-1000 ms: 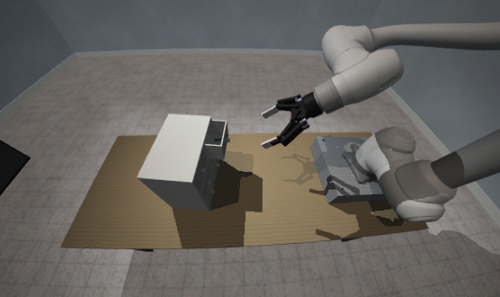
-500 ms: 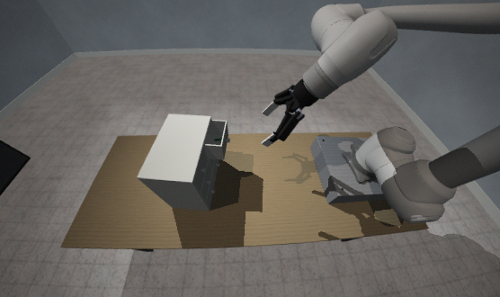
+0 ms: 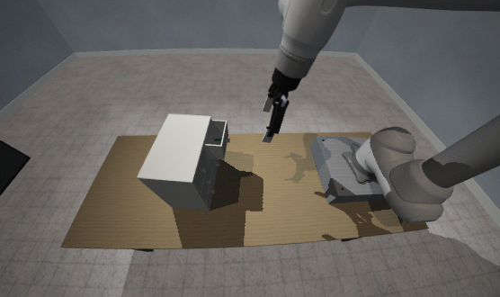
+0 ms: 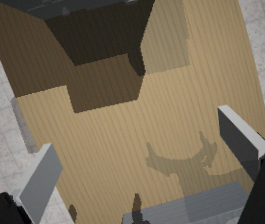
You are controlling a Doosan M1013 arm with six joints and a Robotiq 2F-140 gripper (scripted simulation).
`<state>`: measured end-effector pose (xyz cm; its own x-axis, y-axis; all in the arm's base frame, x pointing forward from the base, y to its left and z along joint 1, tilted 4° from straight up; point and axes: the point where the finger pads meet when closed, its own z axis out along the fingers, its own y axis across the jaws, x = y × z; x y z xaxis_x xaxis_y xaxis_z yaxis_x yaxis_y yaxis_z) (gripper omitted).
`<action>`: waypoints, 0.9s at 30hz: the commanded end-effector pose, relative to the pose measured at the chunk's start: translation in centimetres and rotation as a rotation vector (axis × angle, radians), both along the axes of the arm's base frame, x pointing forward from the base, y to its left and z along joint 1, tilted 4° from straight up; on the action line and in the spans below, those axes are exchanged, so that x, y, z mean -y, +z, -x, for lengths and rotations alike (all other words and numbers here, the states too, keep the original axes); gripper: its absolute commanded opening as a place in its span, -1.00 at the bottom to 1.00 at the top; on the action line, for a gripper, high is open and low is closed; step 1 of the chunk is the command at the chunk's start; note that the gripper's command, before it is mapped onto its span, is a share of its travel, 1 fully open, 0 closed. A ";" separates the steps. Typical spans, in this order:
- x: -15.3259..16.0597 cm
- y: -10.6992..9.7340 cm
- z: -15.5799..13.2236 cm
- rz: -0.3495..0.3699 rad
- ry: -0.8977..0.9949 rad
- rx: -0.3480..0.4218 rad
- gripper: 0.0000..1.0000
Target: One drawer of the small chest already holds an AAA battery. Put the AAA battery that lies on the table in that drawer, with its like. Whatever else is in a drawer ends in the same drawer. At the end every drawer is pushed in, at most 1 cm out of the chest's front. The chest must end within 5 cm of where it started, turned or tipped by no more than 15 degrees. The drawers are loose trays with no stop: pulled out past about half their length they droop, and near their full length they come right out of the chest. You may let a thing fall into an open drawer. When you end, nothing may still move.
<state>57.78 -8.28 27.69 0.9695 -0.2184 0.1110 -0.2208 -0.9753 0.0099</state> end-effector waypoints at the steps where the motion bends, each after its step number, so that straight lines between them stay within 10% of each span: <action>1: 0.0 0.4 -0.1 -0.026 -0.001 -0.116 1.00; 27: 0.0 0.7 -0.1 -0.040 -0.002 -0.179 1.00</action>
<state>57.89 -8.32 28.35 0.9726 -0.2209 -0.0720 -0.2208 -0.9753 0.0101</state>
